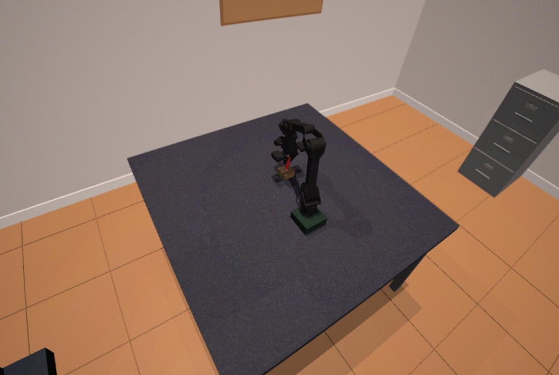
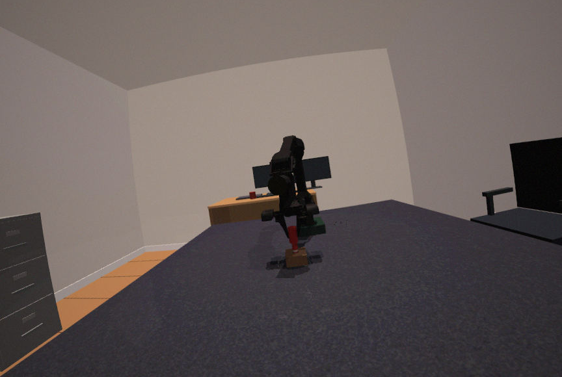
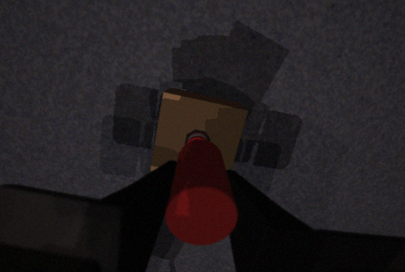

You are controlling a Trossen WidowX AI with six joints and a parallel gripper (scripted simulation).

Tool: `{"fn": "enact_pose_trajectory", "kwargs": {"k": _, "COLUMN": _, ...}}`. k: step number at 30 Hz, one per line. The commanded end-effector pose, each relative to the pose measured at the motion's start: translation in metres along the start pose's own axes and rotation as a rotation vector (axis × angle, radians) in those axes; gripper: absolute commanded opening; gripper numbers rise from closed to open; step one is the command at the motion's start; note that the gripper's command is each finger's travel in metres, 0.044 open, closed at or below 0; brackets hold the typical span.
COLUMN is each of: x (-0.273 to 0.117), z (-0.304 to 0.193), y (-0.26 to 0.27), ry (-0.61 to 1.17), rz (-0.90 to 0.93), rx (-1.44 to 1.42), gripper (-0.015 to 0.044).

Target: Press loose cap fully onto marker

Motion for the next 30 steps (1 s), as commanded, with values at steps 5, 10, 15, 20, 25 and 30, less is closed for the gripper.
{"fn": "enact_pose_trajectory", "kwargs": {"k": 5, "x": 0.0182, "z": 0.0007, "y": 0.0003, "ry": 0.012, "rz": 0.006, "rx": -0.005, "gripper": 0.0000}}
{"fn": "enact_pose_trajectory", "kwargs": {"k": 10, "x": 0.0191, "z": 0.0003, "y": 0.0004, "ry": 0.012, "rz": 0.006, "rx": -0.005, "gripper": 0.0000}}
{"fn": "enact_pose_trajectory", "kwargs": {"k": 15, "x": 0.0190, "z": 0.0004, "y": 0.0004, "ry": 0.012, "rz": 0.006, "rx": -0.005, "gripper": 0.0000}}
{"fn": "enact_pose_trajectory", "kwargs": {"k": 20, "x": 0.0184, "z": 0.0003, "y": 0.0003, "ry": 0.013, "rz": 0.004, "rx": -0.001, "gripper": 0.0026}}
{"fn": "enact_pose_trajectory", "kwargs": {"k": 25, "x": 0.0184, "z": 0.0003, "y": 0.0003, "ry": 0.013, "rz": 0.004, "rx": -0.001, "gripper": 0.0157}}
{"fn": "enact_pose_trajectory", "kwargs": {"k": 30, "x": 0.0184, "z": 0.0003, "y": 0.0003, "ry": 0.013, "rz": 0.004, "rx": -0.001, "gripper": 0.0289}}
Point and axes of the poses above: the point midway between the two fingers, 35 mm back from their tips, its own x axis out along the fingers, its own y axis across the jaws, z = x × y, the point moved 9 cm from there along -x, back along the fingers, and after that the axes turned 2 degrees about x, right-handed, at the moved point
